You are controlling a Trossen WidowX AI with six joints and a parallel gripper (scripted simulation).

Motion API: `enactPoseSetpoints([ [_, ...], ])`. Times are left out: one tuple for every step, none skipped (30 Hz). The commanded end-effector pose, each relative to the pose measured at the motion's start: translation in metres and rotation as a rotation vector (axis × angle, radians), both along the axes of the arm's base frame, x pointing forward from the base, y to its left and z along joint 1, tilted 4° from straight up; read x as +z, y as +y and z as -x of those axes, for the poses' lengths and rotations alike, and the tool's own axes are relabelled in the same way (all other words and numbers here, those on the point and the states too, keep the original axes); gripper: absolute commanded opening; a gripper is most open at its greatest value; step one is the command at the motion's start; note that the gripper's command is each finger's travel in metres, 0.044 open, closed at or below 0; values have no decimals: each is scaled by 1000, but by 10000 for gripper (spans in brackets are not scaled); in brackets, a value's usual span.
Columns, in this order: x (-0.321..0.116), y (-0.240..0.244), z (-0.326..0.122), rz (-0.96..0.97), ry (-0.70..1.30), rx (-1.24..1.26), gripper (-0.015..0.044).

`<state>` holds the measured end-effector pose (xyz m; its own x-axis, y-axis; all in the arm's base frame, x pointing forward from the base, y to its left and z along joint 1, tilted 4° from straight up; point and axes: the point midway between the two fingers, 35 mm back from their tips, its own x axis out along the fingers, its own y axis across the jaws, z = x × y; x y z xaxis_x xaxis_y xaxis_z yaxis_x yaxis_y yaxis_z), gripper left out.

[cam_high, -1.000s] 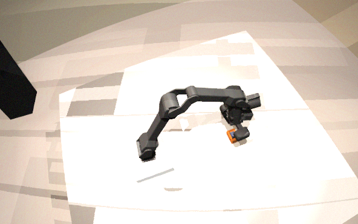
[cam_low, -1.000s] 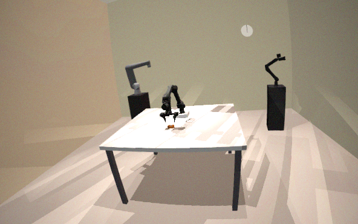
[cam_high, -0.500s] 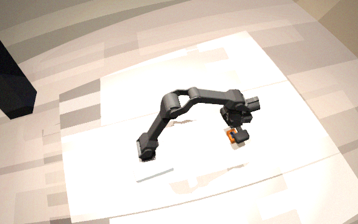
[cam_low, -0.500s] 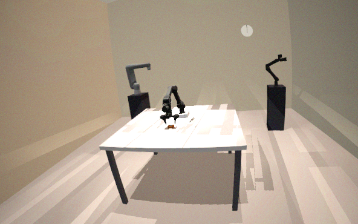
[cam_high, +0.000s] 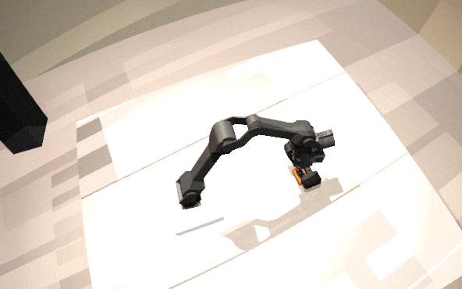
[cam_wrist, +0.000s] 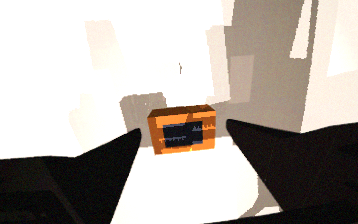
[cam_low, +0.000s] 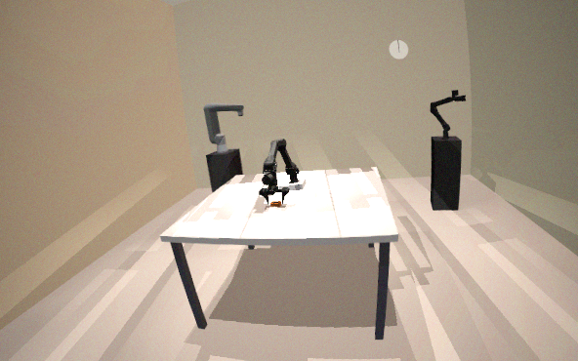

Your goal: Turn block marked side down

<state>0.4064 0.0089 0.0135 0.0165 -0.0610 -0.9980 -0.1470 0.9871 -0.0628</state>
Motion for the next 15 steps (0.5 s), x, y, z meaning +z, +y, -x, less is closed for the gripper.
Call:
enactPoseSetpoints([
  [-5,0,1,-3,2,2,414],
  [-5,0,1,-3,2,2,387],
  [-5,0,1,-3,2,2,361],
  [-5,0,1,-3,2,2,335],
  [-5,0,1,-3,2,2,309],
  [-5,0,1,-3,2,2,282],
  [-5,0,1,-3,2,2,276],
  [-5,0,1,-3,2,2,269],
  [-5,0,1,-3,2,2,262],
  [-5,0,1,-3,2,2,256],
  [-5,0,1,-3,2,2,249],
  [-5,0,1,-3,2,2,242],
  [-5,0,1,-3,2,2,236],
  [-5,0,1,-3,2,2,229],
  [-5,0,1,-3,2,2,222],
])
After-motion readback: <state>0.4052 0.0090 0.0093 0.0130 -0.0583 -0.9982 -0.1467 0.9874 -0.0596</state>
